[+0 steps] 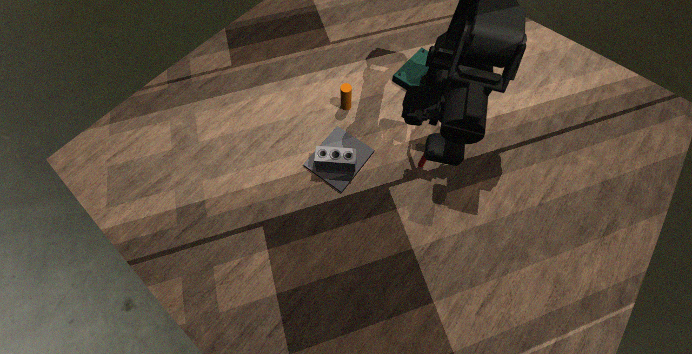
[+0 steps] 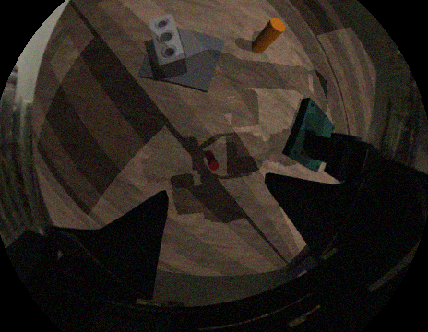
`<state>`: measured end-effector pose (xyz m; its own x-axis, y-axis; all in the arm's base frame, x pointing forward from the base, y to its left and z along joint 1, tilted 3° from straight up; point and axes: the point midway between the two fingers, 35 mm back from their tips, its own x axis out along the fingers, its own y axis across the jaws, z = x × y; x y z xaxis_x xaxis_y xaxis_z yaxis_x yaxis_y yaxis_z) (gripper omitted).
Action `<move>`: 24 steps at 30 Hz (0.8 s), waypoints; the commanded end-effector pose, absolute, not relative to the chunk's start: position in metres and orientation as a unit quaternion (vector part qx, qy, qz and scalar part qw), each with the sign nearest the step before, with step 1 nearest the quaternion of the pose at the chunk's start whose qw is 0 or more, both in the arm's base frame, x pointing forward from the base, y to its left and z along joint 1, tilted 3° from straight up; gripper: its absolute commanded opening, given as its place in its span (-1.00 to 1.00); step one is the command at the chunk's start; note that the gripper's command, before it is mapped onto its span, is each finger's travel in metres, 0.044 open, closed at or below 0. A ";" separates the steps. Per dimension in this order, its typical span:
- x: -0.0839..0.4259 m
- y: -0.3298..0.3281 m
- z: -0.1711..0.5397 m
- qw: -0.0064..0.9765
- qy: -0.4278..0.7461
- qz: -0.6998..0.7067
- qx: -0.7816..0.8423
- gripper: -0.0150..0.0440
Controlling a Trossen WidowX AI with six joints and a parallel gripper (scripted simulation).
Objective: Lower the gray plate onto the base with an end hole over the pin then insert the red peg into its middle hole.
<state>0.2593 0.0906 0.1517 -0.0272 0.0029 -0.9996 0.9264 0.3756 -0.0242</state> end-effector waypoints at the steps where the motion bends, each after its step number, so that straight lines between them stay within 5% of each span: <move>1: 0.254 0.092 0.149 0.567 0.590 -0.412 0.401 1.00; 24: 0.251 0.093 0.090 0.567 0.590 -0.412 0.401 1.00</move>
<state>0.2540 0.0925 0.0967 -0.0222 0.0055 -0.9997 0.9392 0.3427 -0.0190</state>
